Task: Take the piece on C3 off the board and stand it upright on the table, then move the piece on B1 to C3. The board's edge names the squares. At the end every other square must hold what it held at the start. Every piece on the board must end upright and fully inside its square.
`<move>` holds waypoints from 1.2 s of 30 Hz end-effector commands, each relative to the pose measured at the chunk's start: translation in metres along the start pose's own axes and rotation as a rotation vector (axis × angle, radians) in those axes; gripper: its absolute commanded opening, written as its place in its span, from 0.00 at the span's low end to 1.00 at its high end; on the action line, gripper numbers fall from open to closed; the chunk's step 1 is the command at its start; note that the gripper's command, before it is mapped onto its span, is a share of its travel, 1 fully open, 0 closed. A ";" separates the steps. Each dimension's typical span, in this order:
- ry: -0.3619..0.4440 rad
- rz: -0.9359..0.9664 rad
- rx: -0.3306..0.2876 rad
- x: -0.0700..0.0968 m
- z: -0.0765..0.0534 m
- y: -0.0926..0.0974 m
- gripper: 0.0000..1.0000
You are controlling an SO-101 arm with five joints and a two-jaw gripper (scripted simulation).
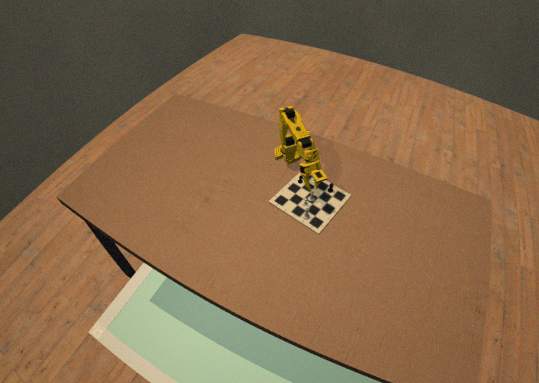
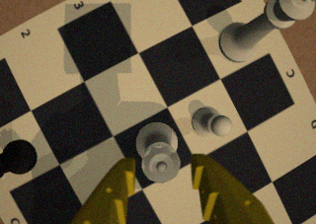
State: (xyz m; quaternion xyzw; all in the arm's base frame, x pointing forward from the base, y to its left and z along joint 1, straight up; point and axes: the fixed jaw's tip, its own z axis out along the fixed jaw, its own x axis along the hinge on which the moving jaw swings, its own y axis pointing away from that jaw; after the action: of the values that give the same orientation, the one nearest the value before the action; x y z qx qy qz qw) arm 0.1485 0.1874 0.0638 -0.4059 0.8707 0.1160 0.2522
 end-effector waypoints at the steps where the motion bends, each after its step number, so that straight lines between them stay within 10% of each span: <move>1: 0.014 0.019 0.005 0.009 0.012 -0.002 0.12; 36: 0.015 0.019 0.005 0.025 0.029 -0.002 0.12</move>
State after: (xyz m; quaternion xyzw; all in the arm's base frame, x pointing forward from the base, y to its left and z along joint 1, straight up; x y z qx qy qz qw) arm 0.1478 0.1866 0.0320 -0.4053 0.8697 0.1177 0.2559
